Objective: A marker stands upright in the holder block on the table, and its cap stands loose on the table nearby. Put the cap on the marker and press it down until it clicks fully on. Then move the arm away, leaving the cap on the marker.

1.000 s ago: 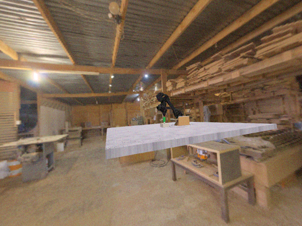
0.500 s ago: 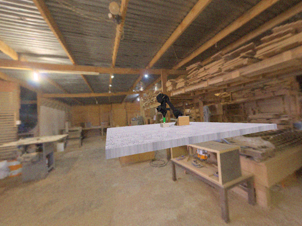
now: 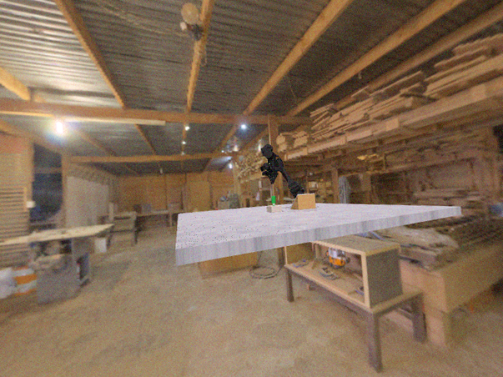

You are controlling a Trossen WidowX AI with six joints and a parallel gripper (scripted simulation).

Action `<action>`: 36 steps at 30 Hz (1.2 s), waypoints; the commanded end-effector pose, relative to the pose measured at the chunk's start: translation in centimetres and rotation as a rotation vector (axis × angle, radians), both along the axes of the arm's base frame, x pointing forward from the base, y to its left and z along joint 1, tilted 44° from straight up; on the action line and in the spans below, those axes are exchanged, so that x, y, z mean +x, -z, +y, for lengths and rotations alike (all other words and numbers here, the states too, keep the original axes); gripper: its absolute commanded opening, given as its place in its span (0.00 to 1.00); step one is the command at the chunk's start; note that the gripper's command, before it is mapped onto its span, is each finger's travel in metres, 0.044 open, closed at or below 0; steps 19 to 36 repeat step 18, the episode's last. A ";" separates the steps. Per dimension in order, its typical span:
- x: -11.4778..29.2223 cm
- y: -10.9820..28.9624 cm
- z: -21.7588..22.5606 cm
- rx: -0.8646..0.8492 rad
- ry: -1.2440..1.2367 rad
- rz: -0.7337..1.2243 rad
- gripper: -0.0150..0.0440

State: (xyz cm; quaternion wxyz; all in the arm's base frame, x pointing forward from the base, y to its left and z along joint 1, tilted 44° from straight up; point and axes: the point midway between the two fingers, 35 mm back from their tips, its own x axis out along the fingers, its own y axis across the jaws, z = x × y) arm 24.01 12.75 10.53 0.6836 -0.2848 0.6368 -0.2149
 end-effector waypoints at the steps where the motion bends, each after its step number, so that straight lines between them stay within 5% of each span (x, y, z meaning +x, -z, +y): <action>1: -0.3 -0.9 0.5 0.000 0.004 0.007 0.25; 18: -0.3 -0.9 0.5 0.000 0.004 0.007 0.97; 36: -0.3 -0.9 0.5 0.000 0.004 0.007 0.97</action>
